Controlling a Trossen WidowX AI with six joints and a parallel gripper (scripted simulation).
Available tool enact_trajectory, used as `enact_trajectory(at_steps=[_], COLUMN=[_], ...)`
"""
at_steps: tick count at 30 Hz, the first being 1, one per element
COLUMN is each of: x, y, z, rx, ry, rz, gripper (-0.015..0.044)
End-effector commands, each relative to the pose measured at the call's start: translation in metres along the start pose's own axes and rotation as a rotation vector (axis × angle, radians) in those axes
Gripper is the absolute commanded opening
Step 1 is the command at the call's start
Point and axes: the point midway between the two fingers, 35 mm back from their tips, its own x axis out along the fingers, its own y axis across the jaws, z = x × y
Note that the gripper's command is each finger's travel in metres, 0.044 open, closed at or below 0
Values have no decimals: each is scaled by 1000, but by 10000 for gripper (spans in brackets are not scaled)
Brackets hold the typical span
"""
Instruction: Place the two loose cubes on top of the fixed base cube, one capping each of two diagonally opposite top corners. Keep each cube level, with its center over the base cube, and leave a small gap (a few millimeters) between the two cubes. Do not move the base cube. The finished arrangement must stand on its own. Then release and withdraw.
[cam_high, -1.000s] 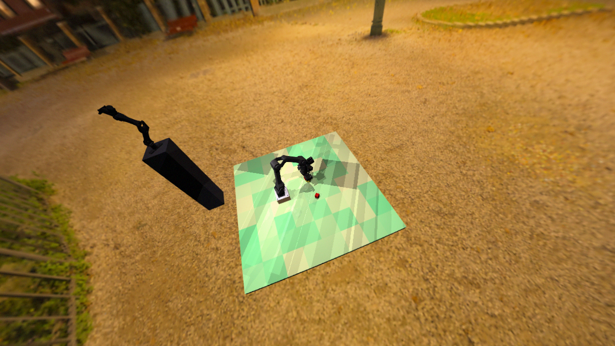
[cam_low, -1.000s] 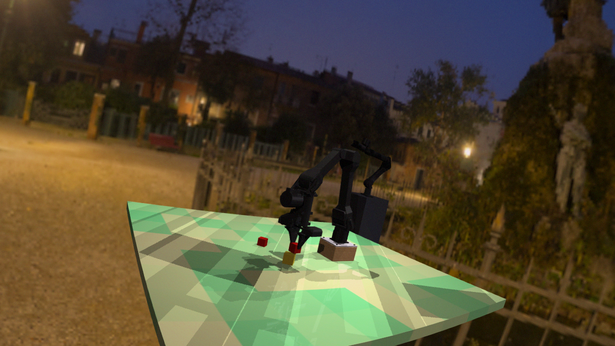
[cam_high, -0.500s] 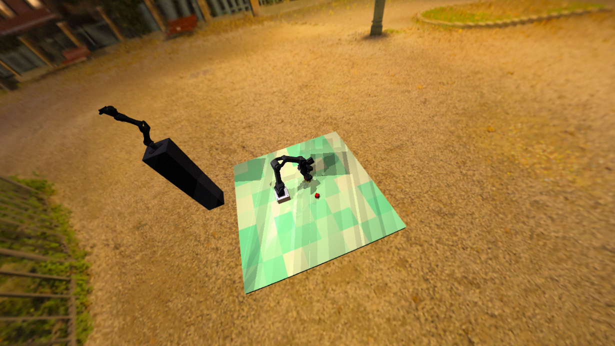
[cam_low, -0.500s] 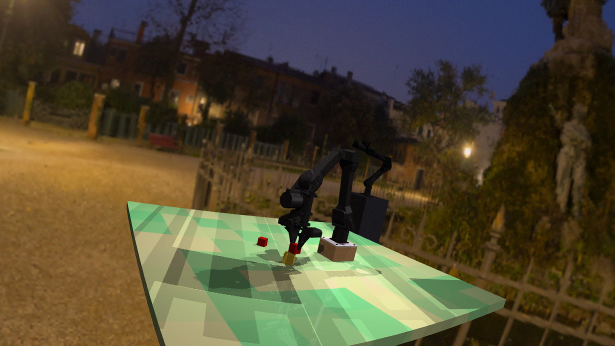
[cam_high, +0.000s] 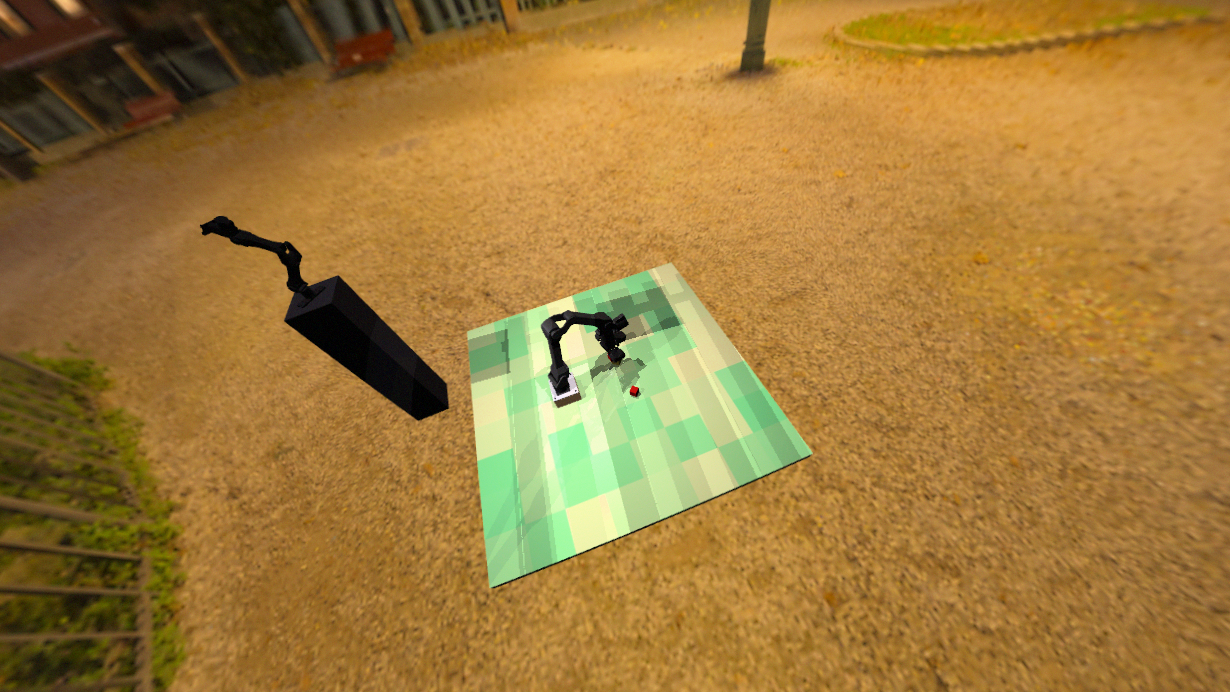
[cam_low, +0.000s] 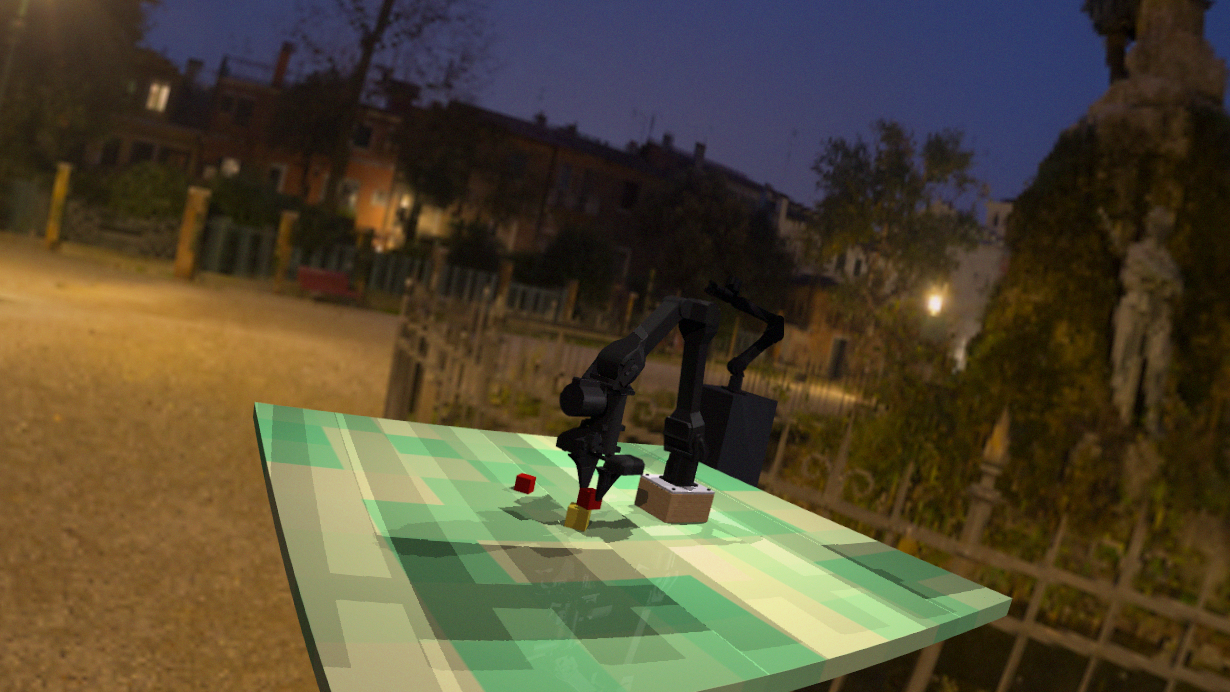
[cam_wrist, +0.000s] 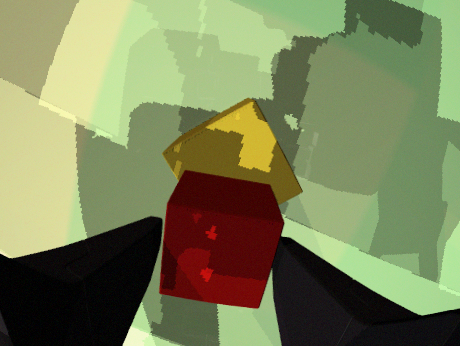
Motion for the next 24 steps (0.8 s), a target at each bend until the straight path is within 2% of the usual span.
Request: enact_trajectory(at_steps=[1,22,24], x=[-2,-30,-28], y=[0,0,-5], z=[0,0,2], rx=[3,0,28], ry=[-1,0,-1], rz=[-1,0,0], gripper=[205,205,258])
